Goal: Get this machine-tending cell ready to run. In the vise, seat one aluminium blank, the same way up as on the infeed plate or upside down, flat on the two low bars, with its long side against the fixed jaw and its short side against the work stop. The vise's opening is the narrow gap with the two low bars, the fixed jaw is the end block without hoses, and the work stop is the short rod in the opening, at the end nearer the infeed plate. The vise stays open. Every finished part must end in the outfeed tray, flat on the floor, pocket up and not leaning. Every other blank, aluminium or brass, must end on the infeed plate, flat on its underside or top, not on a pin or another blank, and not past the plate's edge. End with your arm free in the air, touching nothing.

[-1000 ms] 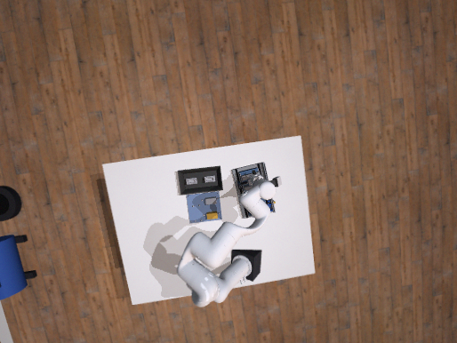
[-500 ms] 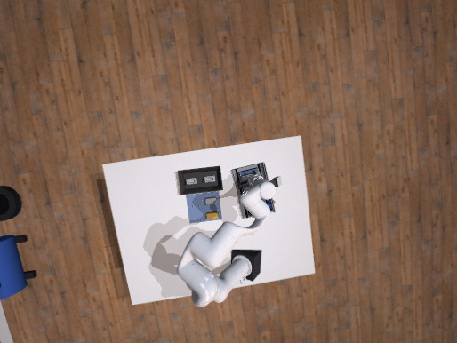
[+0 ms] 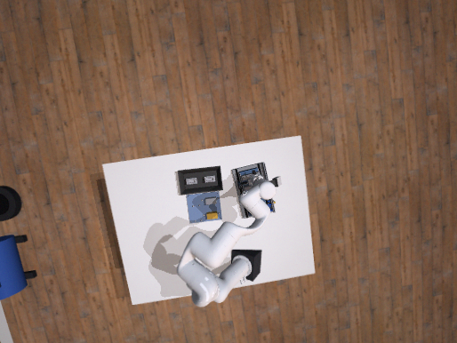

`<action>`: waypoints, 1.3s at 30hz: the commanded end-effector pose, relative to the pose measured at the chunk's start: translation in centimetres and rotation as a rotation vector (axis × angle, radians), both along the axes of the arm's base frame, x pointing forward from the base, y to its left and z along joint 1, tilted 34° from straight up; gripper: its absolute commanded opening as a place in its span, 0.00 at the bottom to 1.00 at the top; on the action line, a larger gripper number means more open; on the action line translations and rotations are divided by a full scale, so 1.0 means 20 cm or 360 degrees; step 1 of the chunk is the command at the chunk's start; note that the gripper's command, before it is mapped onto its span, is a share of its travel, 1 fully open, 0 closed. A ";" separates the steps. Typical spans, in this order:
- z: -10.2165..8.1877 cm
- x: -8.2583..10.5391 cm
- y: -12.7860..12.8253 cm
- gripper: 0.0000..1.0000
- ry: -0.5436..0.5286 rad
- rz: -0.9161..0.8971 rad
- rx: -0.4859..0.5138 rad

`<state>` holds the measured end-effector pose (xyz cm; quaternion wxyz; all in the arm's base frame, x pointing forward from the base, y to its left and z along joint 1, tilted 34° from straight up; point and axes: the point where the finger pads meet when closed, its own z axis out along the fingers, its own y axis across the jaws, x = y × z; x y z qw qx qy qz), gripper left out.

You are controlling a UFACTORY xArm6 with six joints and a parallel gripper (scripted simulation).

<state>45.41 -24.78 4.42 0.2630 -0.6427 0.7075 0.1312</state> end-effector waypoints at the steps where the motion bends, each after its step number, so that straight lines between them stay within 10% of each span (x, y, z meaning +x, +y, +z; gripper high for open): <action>1: 0.01 0.00 -0.01 0.00 -0.0005 -0.0002 -0.0005; 39: 0.02 0.02 0.01 0.00 -0.0005 -0.0002 -0.0005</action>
